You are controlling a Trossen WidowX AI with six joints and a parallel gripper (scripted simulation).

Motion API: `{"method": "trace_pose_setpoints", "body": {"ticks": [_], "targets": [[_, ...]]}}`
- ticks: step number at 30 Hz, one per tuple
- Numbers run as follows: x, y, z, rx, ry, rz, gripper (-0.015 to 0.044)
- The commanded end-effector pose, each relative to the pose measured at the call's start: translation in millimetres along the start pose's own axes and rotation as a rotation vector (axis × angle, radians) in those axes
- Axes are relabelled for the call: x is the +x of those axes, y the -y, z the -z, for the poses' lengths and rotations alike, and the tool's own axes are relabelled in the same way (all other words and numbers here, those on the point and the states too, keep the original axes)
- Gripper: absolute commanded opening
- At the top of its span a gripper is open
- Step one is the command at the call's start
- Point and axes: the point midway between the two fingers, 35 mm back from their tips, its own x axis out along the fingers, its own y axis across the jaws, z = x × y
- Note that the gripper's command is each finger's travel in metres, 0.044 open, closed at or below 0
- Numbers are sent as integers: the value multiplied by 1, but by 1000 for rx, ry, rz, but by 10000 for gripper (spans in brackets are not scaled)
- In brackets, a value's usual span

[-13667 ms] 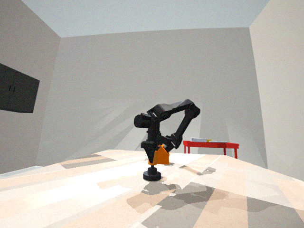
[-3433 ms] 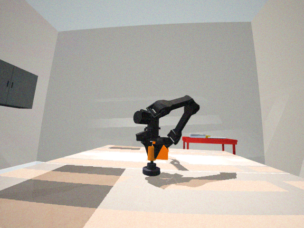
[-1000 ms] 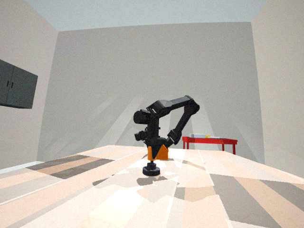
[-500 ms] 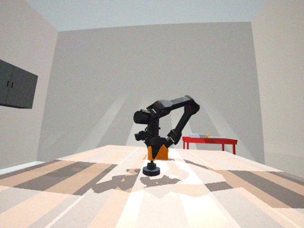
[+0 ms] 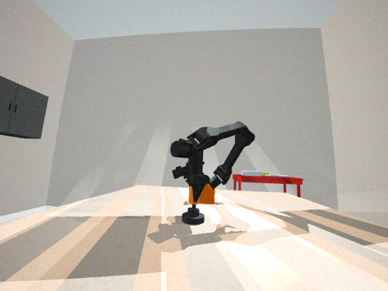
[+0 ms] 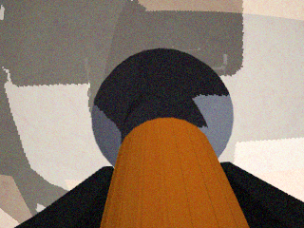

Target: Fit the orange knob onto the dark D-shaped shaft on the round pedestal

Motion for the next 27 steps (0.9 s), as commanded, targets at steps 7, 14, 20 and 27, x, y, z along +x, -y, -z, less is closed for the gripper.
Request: {"method": "trace_pose_setpoints", "body": {"ticks": [7, 14, 20, 27], "targets": [[3, 1, 0, 42, 1, 1, 0], [3, 1, 0, 42, 1, 1, 0], [1, 1, 0, 42, 1, 1, 0], [-1, 0, -1, 128, 1, 1, 0]]}}
